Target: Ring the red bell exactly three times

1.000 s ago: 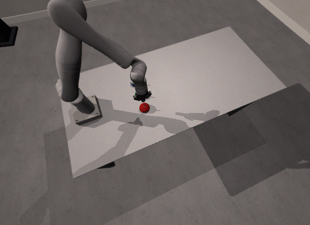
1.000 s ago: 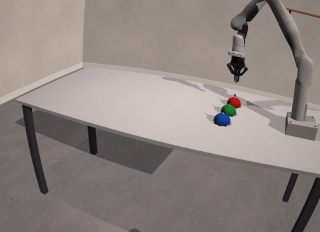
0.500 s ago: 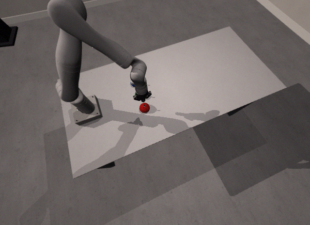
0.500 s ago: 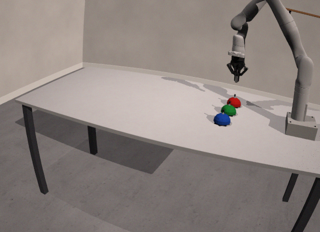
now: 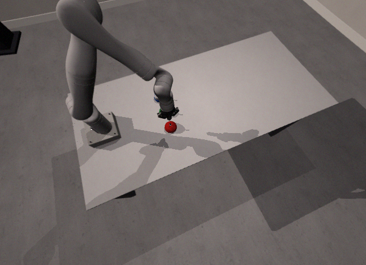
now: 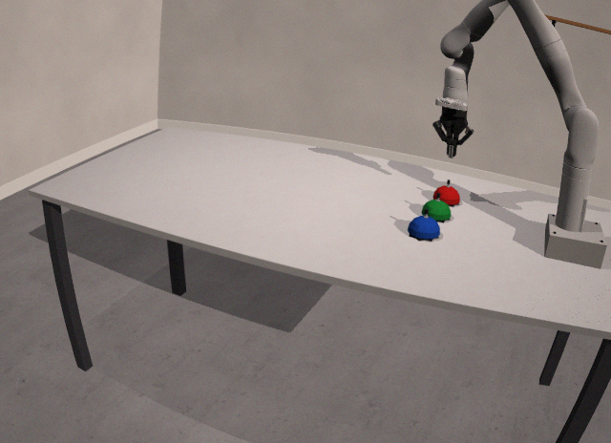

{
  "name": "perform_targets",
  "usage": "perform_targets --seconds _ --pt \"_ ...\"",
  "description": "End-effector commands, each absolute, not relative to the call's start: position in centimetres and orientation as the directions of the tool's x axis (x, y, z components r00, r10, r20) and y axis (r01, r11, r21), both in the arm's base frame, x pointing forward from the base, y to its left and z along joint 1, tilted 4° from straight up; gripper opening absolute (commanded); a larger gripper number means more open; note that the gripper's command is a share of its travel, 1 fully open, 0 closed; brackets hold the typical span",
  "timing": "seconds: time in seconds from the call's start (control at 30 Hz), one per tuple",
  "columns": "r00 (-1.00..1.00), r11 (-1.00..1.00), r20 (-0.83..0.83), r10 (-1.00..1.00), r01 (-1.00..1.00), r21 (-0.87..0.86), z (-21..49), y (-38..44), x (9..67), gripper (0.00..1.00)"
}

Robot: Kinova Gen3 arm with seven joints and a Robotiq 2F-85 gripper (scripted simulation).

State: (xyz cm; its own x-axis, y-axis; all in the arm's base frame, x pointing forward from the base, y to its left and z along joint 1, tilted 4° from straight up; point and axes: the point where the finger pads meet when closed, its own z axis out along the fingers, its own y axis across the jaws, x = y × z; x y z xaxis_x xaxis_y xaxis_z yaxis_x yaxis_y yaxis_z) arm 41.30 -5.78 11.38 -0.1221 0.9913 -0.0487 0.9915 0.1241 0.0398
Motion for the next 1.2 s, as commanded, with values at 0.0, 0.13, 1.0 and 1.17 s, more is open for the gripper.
perform_targets --seconds 0.0,0.13,1.0,1.17 --pt "-0.133 0.135 -0.053 0.99 0.99 0.041 10.9 -5.9 41.3 0.0" --pt "-0.133 0.135 -0.053 0.99 0.99 0.039 10.6 -5.9 41.3 0.0" --pt "-0.141 0.143 -0.052 0.989 0.989 0.039 6.5 -6.0 41.6 0.0" --pt "-0.141 0.143 -0.051 0.989 0.989 0.04 5.9 -6.0 41.6 0.0"
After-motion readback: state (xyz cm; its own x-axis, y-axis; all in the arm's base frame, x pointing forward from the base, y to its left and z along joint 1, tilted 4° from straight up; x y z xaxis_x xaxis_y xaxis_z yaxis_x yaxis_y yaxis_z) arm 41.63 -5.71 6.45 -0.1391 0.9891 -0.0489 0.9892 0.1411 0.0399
